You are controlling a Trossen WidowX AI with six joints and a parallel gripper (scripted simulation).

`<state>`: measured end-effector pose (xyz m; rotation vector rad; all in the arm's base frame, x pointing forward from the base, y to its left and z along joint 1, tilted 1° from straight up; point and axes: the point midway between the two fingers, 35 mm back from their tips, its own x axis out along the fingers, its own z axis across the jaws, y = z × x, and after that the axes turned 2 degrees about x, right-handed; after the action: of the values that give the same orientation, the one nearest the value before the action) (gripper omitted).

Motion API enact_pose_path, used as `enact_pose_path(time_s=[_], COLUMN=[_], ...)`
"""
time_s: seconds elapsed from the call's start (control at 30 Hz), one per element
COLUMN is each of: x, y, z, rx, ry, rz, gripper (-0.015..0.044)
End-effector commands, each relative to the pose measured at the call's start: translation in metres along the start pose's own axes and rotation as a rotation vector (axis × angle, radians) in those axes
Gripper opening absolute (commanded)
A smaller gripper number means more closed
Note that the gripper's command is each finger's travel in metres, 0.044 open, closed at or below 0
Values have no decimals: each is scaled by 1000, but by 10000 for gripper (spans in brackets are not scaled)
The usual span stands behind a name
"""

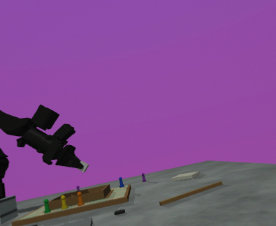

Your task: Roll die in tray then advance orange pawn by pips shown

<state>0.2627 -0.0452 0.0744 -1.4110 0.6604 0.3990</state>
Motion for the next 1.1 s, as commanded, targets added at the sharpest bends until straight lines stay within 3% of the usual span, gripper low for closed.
enact_pose_path(time_s=[0.0,0.5,0.8,0.93,1.07], x=[-19,-22,-23,-47,-48], y=[-2,0,-2,-28,-30], z=[1,1,1,2,2], rx=[5,0,0,5,5], ry=[0,-3,-3,-1,0], rz=[-10,-13,-13,-10,-1], gripper=[0,0,236,341,440])
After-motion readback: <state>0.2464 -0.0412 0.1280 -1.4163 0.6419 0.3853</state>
